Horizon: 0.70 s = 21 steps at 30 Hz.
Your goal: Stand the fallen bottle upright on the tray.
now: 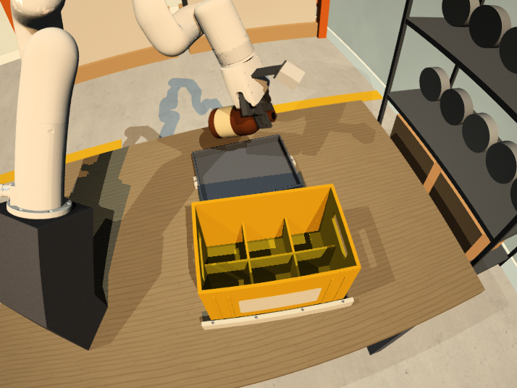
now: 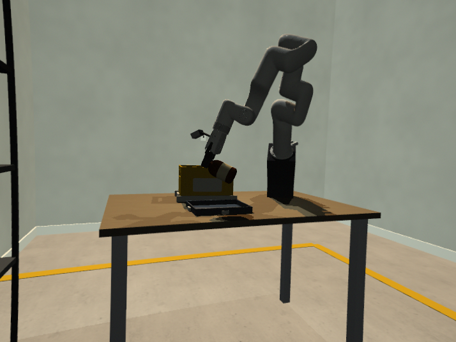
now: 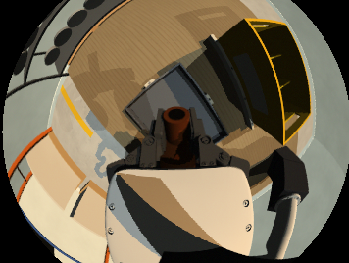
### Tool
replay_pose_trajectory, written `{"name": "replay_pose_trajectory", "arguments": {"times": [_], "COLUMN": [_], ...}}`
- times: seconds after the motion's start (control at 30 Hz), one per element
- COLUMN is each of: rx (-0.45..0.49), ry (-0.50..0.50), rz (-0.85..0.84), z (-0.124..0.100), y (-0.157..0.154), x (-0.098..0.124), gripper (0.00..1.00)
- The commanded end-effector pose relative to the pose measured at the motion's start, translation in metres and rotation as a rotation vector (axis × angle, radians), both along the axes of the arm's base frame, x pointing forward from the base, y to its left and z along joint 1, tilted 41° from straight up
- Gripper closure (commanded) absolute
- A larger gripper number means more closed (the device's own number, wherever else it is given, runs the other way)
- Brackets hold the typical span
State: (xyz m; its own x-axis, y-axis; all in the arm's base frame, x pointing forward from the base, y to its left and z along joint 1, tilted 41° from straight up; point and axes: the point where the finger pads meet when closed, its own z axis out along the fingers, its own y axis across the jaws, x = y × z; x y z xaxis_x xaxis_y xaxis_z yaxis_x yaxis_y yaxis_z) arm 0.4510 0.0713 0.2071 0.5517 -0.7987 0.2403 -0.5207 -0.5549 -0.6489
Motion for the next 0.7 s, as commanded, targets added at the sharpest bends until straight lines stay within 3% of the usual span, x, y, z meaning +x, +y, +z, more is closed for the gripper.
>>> {"name": "replay_pose_trajectory", "arguments": {"times": [0.0,0.67], "rx": [-0.012,-0.065], "ry": [-0.016,-0.074], "rz": [-0.017,-0.08], "z": [0.0013,0.004], "y": [-0.0002,-0.0009], "x": [0.0005,-0.0016], "gripper": [1.0,1.0]}}
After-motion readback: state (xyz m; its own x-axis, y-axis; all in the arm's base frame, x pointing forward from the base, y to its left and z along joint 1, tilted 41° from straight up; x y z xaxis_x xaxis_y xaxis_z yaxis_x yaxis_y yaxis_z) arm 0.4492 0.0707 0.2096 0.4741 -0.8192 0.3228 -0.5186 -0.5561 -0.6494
